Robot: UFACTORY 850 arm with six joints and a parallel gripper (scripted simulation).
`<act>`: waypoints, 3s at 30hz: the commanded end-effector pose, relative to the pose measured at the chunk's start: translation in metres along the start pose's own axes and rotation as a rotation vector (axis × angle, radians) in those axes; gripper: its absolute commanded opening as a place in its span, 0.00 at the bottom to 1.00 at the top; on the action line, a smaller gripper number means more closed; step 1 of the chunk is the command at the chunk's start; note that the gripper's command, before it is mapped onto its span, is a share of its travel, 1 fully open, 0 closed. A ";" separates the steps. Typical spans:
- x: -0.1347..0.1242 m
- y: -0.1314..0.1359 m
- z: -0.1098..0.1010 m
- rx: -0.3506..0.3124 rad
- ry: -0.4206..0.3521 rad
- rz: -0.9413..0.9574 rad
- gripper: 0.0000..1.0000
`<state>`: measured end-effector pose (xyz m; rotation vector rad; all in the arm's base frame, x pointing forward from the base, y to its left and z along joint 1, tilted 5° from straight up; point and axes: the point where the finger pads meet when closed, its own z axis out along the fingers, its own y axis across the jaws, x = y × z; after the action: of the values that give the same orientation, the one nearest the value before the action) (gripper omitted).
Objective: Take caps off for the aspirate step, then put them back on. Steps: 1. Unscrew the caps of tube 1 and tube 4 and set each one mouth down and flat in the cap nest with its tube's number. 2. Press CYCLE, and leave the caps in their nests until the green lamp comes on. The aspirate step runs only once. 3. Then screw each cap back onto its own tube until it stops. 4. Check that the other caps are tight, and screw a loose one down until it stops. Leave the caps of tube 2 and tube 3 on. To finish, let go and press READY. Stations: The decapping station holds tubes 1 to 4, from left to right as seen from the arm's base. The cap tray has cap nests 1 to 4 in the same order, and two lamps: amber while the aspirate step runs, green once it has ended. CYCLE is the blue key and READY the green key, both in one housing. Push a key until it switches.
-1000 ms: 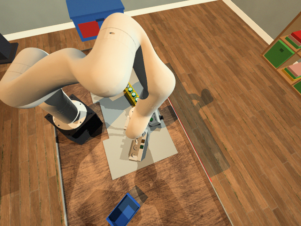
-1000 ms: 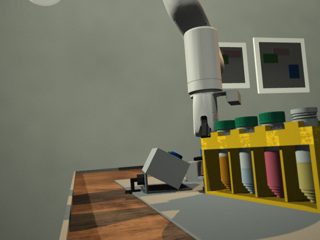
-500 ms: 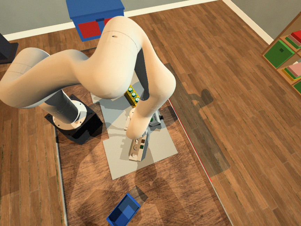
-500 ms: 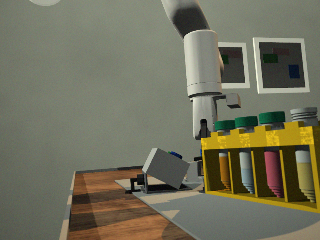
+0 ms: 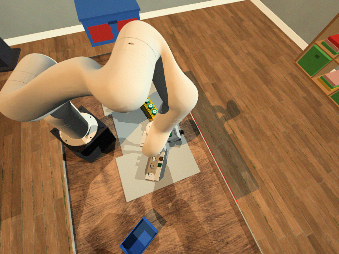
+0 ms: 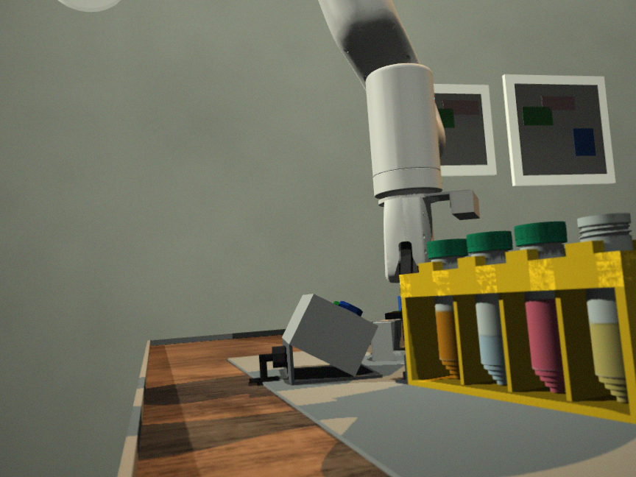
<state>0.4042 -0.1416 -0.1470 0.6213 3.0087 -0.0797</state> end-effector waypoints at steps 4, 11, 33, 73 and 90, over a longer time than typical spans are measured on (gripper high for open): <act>-0.001 0.000 0.004 0.000 -0.001 0.000 0.00; -0.001 0.000 0.004 0.000 -0.001 0.000 0.00; -0.001 0.000 -0.026 0.000 -0.001 0.000 0.46; 0.014 0.048 -0.134 -0.001 -0.001 0.497 0.46; 0.033 0.112 -0.134 -0.001 -0.001 1.167 0.46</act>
<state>0.4074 -0.0345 -0.0195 1.9719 2.3685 -0.0564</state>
